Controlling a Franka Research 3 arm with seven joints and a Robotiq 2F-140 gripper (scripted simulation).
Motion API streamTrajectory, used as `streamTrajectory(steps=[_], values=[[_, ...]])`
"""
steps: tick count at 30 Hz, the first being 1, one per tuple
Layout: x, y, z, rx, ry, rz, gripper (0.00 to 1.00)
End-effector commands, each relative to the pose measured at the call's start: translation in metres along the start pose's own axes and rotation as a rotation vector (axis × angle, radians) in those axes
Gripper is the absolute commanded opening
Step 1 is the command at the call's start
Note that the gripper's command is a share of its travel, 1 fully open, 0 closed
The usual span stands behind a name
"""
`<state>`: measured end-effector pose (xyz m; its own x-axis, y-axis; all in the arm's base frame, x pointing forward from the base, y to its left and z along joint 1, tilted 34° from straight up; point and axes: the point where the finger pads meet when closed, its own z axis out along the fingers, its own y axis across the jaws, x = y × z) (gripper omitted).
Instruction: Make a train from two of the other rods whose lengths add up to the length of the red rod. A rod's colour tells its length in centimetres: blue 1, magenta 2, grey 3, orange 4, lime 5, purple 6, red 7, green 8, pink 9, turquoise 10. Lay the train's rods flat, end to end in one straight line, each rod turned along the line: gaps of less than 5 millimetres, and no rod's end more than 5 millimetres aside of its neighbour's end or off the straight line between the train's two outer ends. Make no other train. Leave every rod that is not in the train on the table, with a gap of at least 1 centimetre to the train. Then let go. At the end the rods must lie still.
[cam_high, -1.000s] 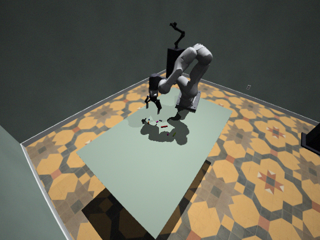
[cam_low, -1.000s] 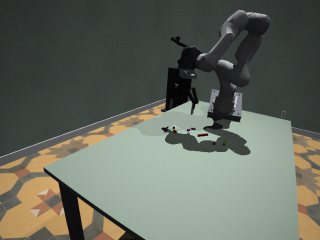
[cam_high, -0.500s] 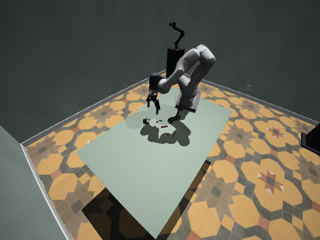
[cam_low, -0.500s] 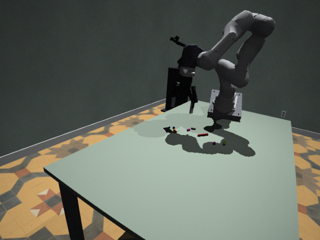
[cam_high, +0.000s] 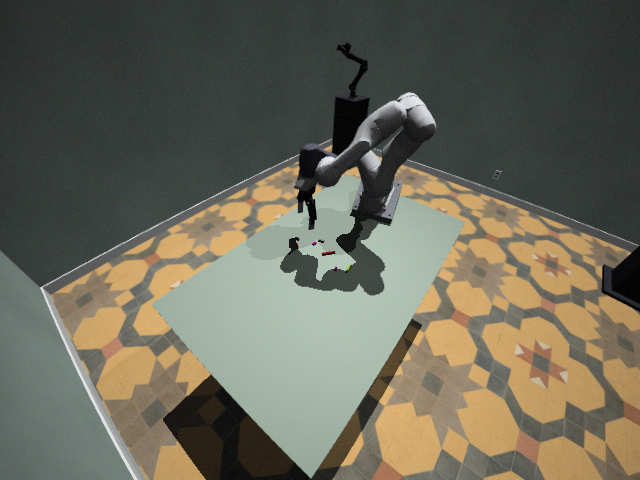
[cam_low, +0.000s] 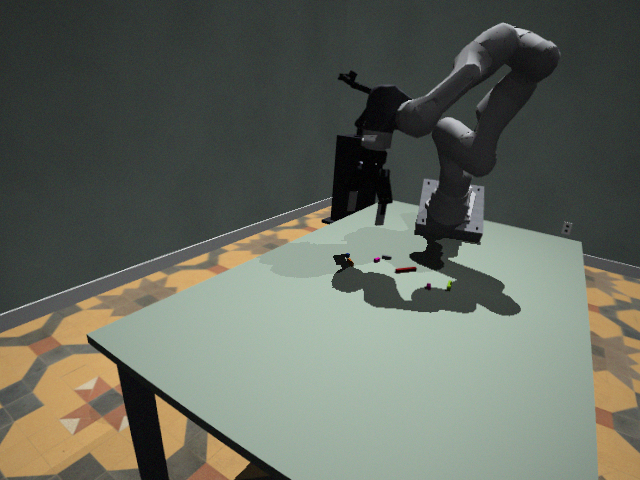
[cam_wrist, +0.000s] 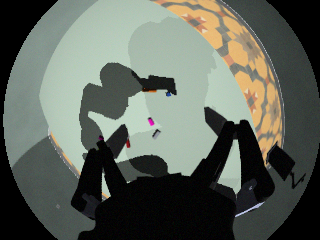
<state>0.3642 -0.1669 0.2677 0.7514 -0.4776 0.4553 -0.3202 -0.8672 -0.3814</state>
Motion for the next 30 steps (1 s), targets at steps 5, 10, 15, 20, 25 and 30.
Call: streamTrajectory(steps=[5,10,15,20,25,30], values=[[-0.002,-0.008,-0.004,0.002,-0.009,0.23,1.0],[-0.001,-0.011,-0.007,0.002,-0.006,0.315,1.0],[0.0,-0.014,-0.01,0.002,-0.004,0.4,1.0],[0.0,-0.017,-0.012,0.002,-0.003,0.479,1.0],[0.0,-0.02,-0.015,0.003,-0.001,0.562,1.0],[0.001,-0.024,-0.017,0.003,0.001,0.645,1.0]])
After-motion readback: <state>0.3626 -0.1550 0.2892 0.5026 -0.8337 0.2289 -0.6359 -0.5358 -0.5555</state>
